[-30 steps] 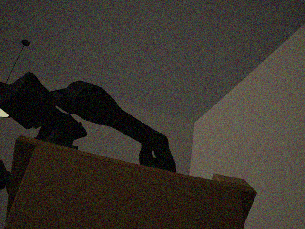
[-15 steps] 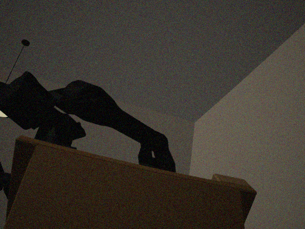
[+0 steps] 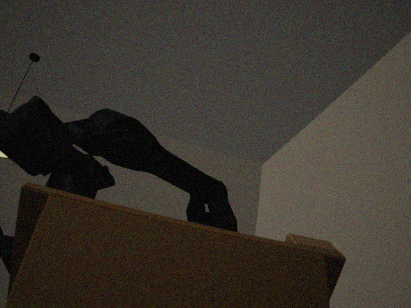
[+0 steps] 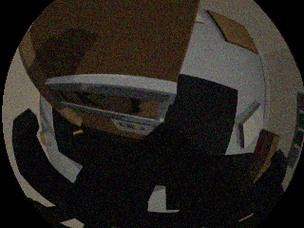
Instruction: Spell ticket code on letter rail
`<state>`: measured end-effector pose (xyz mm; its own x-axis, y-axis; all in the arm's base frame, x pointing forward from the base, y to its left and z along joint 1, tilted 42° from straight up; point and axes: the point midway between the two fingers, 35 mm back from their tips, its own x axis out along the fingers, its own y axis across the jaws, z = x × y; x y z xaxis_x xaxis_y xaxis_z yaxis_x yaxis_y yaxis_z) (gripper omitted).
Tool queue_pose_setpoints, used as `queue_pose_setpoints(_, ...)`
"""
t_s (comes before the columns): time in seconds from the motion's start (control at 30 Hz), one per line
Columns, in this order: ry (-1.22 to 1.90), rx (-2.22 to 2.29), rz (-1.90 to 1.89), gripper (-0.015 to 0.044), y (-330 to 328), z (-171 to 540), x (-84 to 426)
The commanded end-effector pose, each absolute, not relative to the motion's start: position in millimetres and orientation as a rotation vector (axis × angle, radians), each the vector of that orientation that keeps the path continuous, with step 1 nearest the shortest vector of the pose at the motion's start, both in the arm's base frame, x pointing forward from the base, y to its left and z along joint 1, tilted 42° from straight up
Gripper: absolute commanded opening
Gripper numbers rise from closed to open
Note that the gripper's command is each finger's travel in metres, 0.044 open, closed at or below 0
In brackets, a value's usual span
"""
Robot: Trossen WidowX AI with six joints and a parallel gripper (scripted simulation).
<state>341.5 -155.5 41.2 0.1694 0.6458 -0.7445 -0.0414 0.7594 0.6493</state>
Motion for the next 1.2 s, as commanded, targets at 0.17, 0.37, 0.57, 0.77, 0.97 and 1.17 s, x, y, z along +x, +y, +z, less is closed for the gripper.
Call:
queue_pose_setpoints(0.17,1.323,0.559,0.528,0.0000,-152,39,346)
queue_pose_setpoints(0.37,1.323,0.559,0.528,0.0000,-150,38,348)
queue_pose_setpoints(0.57,1.323,0.559,0.528,0.0000,-149,36,350)
queue_pose_setpoints(0.77,1.323,0.559,0.528,0.0000,-147,35,353)
queue_pose_setpoints(0.97,1.323,0.559,0.528,0.0000,-146,34,355)
queue_pose_setpoints(1.17,1.323,0.559,0.528,0.0000,-145,33,356)
